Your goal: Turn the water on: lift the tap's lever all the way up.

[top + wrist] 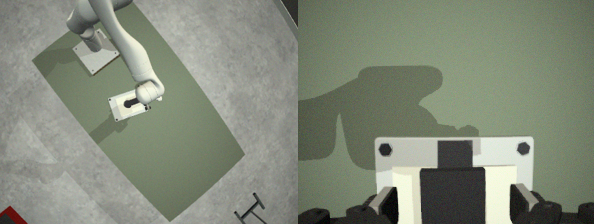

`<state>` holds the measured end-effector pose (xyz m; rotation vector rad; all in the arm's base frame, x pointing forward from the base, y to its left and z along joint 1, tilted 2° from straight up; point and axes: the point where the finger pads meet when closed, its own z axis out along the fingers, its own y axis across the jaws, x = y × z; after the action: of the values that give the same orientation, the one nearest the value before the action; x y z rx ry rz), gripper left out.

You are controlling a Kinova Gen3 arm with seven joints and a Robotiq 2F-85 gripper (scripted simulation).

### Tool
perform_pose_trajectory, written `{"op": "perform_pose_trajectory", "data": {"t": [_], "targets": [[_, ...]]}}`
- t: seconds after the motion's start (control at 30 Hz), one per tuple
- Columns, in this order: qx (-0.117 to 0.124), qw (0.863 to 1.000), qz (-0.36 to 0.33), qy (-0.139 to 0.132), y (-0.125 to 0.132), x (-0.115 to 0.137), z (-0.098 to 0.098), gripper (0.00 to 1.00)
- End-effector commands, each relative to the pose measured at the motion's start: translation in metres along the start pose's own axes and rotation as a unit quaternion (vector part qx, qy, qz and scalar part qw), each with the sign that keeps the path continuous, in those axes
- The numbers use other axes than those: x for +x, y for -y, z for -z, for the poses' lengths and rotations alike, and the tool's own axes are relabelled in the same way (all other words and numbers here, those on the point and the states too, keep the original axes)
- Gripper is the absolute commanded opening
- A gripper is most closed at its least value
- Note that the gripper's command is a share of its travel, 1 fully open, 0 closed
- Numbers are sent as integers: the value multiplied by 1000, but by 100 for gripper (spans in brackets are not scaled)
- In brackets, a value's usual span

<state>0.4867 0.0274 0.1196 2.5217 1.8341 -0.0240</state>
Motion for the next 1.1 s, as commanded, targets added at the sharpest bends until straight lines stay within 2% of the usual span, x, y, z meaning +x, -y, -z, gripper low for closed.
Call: {"op": "perform_pose_trajectory", "data": {"t": [0.0, 1.07], "targets": [[1, 1000, -1, 1, 0, -1, -4, 76], [1, 1000, -1, 1, 0, -1, -11, 76]]}}
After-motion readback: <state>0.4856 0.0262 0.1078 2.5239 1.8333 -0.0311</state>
